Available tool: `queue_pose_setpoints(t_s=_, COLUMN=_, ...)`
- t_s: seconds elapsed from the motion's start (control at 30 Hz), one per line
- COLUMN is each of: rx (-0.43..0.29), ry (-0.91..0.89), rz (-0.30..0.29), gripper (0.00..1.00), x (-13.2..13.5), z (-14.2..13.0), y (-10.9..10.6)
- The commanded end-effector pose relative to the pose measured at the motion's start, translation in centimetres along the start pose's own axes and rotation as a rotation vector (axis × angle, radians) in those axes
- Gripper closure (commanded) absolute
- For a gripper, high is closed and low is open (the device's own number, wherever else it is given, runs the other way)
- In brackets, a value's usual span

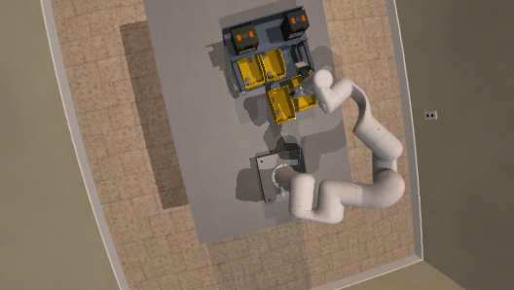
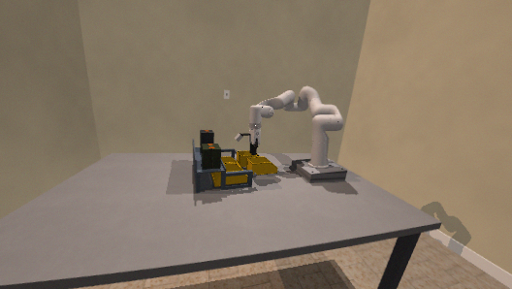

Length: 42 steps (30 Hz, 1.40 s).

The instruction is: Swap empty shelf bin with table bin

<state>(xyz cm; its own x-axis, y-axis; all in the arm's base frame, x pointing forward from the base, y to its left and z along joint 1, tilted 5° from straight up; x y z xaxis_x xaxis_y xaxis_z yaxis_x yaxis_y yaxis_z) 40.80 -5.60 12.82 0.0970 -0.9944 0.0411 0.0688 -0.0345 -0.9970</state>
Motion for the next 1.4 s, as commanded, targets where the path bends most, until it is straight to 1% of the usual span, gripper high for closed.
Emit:
queue_pose_setpoints(t_s=0.0, rx=0.003, ry=0.0, rz=-0.001, gripper=0.74, x=0.0, z=0.1, y=-0.1)
queue_pose_setpoints(t_s=0.4, rx=0.003, ry=0.0, rz=-0.001, gripper=0.74, x=0.0, z=0.1, y=0.4)
queue_pose_setpoints(t_s=0.9, rx=0.003, ry=0.0, rz=-0.001, gripper=0.74, x=0.0, z=0.1, y=2.5)
queue_pose_setpoints(t_s=1.37, rx=0.003, ry=0.0, rz=-0.001, gripper=0.74, x=0.0, z=0.1, y=3.9)
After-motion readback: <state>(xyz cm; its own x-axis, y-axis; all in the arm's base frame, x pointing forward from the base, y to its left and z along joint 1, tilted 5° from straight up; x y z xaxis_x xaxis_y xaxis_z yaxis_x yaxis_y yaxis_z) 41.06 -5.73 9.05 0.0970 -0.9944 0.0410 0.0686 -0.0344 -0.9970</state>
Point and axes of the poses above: the point where the finger pads meet when closed, its own y axis out along the fingers, its own x axis across the jaws, z = x × y, the point moved 5 cm from there along -y, back along the fingers, and after that the axes turned 13 degrees about y, right-handed, at the moved point
